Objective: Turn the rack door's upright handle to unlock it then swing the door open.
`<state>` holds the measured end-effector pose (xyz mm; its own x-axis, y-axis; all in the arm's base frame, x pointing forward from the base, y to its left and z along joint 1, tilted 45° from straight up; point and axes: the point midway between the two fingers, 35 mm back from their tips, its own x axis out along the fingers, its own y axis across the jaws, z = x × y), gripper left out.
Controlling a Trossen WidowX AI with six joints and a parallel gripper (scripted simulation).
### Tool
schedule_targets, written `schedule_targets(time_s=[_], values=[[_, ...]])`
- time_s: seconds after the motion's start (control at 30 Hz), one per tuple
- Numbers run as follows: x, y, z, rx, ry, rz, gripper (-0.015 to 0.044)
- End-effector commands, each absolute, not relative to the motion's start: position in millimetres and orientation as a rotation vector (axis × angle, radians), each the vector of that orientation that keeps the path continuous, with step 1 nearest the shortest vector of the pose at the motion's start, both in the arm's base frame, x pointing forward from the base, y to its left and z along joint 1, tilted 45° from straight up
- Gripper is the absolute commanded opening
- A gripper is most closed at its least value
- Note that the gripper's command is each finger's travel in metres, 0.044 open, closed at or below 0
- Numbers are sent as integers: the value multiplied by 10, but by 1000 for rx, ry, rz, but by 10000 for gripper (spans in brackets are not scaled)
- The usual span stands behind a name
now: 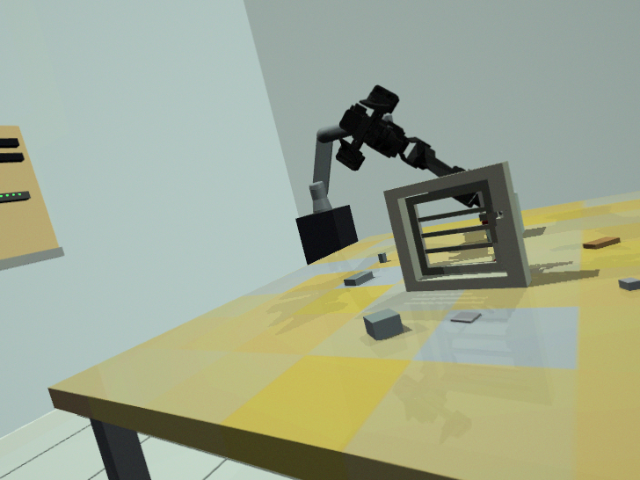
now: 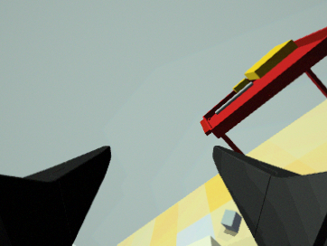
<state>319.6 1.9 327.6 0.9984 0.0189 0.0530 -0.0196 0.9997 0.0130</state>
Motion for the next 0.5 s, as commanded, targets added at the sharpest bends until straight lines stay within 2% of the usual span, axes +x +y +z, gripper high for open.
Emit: schedule_targets(time_s=[0.0, 0.13, 0.47], values=[[3200, 20, 3273, 14, -51, 19, 374], [3274, 46, 3196, 29, -3, 20, 284], [3580, 168, 2809, 95, 238, -6, 284]])
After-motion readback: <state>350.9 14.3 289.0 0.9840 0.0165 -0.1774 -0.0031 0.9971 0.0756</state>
